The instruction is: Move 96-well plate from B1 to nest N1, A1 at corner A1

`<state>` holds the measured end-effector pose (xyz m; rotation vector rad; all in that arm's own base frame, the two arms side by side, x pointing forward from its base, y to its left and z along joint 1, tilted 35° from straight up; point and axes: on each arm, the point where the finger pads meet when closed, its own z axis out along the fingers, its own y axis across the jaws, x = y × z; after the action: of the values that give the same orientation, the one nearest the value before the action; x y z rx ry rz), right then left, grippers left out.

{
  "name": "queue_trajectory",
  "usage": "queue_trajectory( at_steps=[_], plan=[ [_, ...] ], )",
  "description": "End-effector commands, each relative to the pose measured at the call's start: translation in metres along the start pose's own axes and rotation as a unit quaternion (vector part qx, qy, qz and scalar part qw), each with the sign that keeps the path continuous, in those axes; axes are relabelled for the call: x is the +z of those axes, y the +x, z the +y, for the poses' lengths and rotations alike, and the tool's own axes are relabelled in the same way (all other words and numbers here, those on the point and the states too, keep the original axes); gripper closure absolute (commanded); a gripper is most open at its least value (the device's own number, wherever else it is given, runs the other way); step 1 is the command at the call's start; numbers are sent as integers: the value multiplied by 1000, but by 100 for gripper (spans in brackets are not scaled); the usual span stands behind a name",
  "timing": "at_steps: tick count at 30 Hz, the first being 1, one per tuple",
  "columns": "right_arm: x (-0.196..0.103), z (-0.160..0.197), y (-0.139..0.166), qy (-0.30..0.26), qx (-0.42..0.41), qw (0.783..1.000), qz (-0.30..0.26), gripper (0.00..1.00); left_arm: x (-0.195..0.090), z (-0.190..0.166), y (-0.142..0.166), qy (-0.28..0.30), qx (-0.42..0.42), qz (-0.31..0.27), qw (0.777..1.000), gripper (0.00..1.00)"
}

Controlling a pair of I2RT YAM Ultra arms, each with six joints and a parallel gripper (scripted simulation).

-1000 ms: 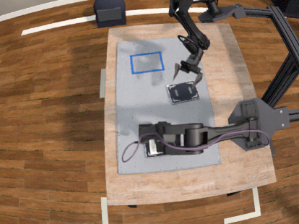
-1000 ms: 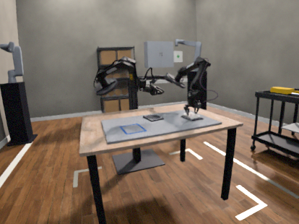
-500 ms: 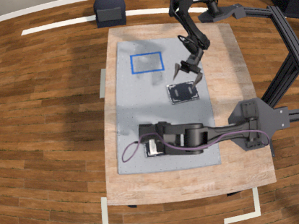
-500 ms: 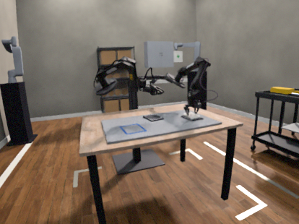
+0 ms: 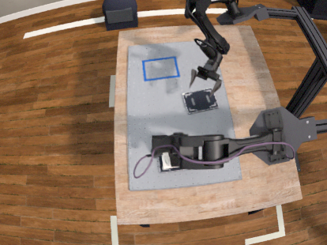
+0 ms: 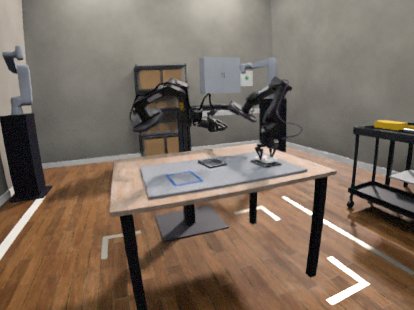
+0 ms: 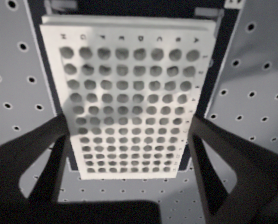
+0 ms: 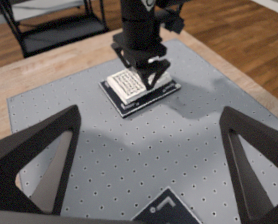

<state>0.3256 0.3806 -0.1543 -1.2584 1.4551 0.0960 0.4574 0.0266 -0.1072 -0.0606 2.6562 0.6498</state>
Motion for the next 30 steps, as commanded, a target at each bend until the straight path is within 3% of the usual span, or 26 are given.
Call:
queue_trajectory(
  at_steps=[1, 17, 30],
  plan=[
    [4, -2, -16, 1, -1, 1000, -18, 0, -13, -4, -3, 2, 2, -11, 1000, 21],
    [4, -2, -16, 1, -1, 1000, -18, 0, -10, -3, -3, 3, 3, -9, 1000, 21],
    [4, -2, -16, 1, -1, 1000, -18, 0, 16, -4, -11, 3, 6, -1, 1000, 21]
  ],
)
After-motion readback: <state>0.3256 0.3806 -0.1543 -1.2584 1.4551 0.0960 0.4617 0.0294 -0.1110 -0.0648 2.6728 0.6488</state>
